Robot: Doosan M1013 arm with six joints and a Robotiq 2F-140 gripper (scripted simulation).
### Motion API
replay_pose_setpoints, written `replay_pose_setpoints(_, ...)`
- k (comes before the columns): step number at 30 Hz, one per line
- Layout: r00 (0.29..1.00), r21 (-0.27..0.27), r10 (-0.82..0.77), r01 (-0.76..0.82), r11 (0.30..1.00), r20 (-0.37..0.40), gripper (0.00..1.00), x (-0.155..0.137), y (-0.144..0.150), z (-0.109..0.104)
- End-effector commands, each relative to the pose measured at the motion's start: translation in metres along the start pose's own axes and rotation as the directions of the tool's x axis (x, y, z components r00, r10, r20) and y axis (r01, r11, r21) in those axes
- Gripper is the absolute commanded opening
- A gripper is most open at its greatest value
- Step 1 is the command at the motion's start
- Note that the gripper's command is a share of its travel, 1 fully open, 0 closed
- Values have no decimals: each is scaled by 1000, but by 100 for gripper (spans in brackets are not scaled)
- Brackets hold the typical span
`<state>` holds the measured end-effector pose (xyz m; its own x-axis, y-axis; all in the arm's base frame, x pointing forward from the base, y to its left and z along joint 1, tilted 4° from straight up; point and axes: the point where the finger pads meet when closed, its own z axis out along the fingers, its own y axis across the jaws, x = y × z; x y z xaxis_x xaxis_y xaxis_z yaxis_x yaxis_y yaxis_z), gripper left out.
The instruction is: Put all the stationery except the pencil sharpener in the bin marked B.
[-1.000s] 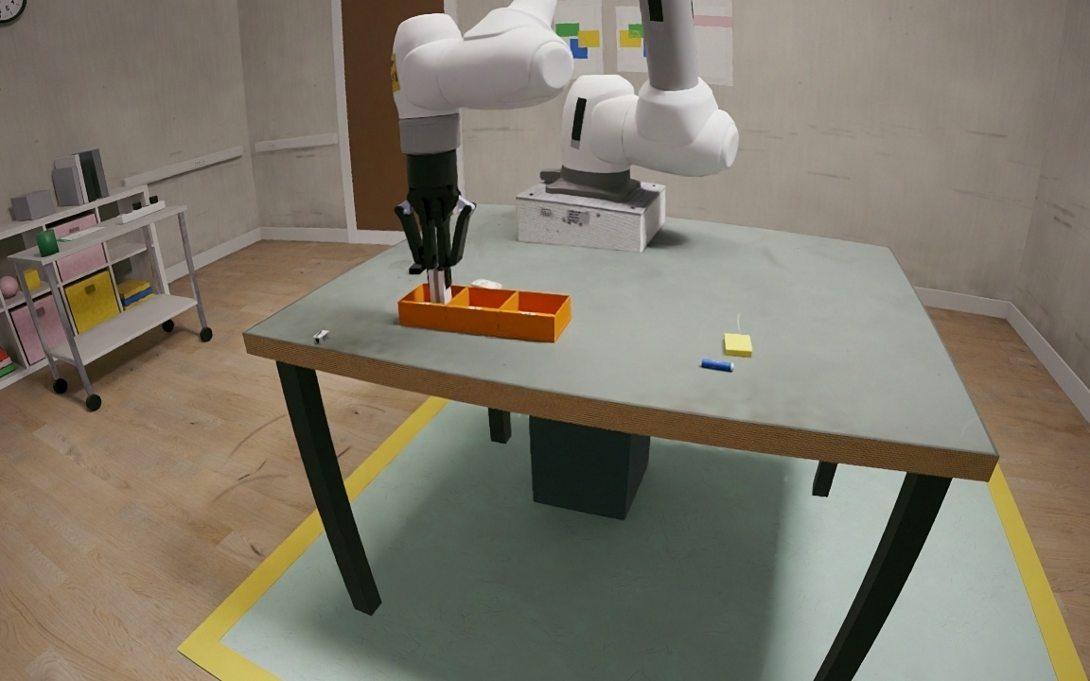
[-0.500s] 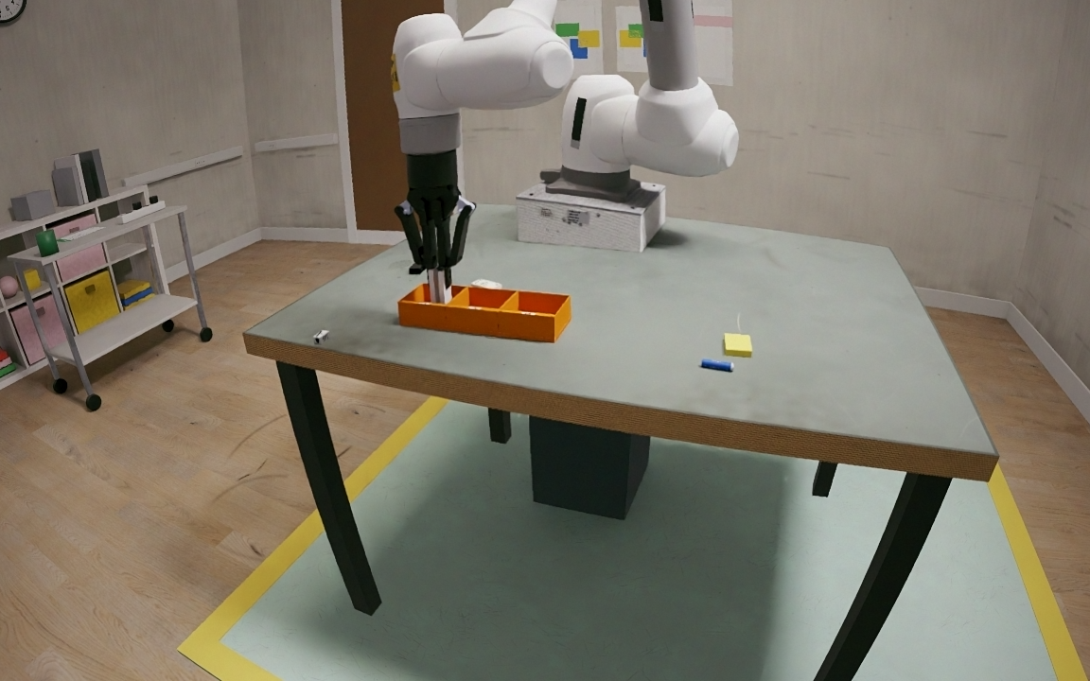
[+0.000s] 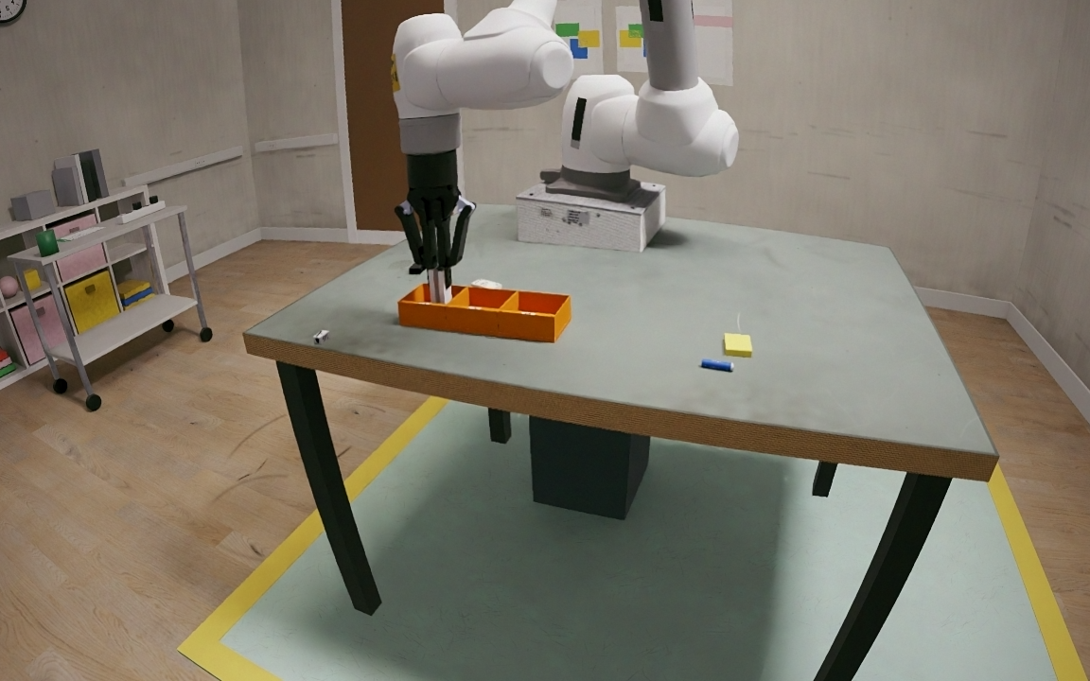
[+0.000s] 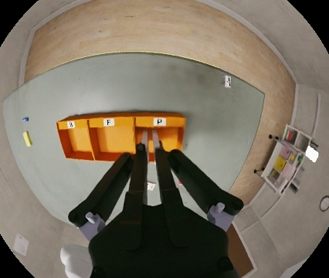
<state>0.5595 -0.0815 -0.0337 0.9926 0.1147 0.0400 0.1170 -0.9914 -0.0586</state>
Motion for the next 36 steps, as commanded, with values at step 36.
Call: replay_pose_setpoints(36,1000,4,0,0,1000,-1,15,0,-1,-24)
